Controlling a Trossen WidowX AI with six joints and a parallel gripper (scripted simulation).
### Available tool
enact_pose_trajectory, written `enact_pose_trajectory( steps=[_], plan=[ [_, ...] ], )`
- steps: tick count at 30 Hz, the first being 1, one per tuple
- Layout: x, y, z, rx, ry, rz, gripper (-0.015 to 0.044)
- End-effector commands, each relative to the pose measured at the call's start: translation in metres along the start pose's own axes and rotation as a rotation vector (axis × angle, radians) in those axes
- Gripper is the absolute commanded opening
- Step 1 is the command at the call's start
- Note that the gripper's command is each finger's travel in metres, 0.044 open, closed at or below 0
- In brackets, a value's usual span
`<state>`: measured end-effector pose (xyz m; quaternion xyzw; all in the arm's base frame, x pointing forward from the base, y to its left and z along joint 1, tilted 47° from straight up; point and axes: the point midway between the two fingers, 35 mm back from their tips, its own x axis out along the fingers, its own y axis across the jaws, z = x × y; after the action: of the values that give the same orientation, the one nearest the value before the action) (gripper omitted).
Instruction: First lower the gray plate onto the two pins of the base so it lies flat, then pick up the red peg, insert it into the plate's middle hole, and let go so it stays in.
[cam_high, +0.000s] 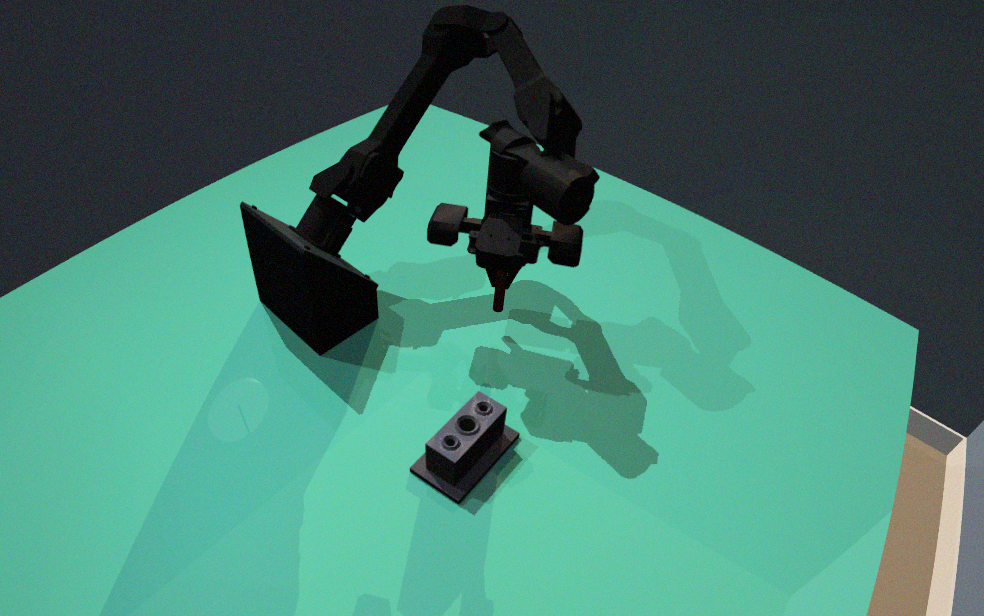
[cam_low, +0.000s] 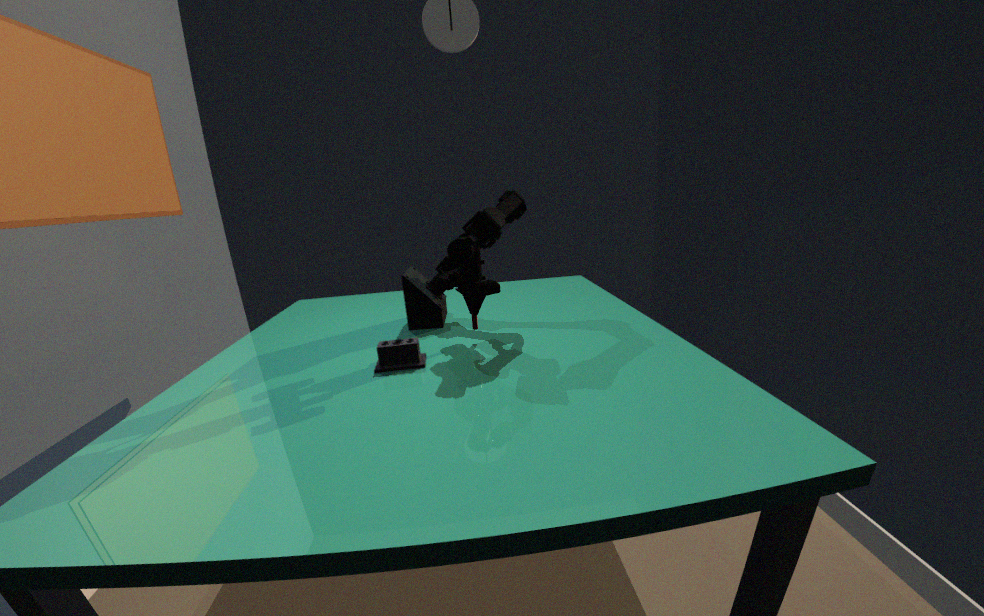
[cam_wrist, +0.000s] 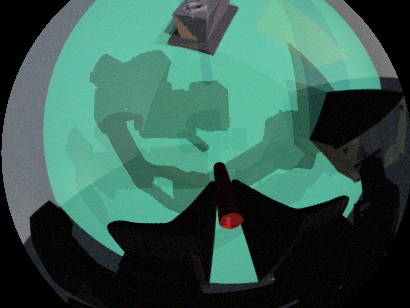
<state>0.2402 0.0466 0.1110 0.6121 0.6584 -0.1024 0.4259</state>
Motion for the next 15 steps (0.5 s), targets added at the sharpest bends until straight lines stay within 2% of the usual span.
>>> enact_pose_trajectory(
  steps=[1, 11, 15],
  plan=[
    [-0.012, 0.000, 0.002, -0.002, -0.005, -0.007, 0.0000],
    [-0.044, 0.002, 0.003, -0.002, -0.001, -0.007, 0.0000],
    [-0.035, 0.004, 0.009, 0.001, -0.001, -0.001, 0.0000]
  ],
)
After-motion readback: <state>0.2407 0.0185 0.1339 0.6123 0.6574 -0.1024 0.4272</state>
